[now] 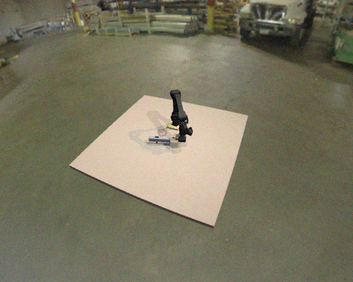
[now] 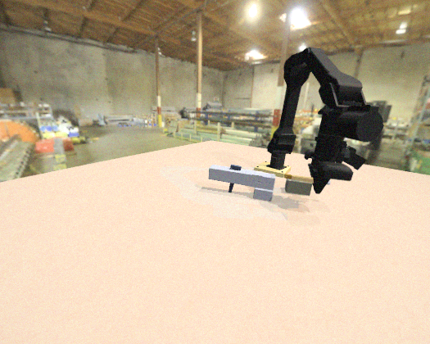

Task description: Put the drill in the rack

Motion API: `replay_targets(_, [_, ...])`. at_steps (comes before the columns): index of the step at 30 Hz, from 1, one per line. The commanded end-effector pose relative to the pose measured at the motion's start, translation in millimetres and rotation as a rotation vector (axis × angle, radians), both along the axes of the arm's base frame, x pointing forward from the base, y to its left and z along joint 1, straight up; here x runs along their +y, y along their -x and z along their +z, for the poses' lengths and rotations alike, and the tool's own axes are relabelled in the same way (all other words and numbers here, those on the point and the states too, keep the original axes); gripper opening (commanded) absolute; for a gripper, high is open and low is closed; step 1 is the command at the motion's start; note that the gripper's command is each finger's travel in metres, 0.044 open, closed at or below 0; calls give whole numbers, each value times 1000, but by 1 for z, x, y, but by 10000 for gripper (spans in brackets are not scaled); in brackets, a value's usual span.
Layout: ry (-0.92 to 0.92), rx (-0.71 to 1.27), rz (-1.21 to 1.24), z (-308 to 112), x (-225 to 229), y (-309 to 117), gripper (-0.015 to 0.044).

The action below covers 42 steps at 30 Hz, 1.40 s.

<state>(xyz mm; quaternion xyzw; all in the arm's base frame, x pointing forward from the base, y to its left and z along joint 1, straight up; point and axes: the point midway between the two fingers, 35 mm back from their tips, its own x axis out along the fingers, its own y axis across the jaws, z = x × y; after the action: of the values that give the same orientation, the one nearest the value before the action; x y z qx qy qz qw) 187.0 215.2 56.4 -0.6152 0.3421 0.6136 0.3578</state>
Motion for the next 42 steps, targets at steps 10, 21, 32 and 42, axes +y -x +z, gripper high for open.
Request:
replay_targets(10, [-5,-5,0,5,0,-1,0])
replay_targets(21, [-5,-5,0,8,0,-1,0])
replay_targets(32, [-5,-5,0,10,0,-1,0])
replay_targets(42, [-5,-5,0,13,0,-1,0])
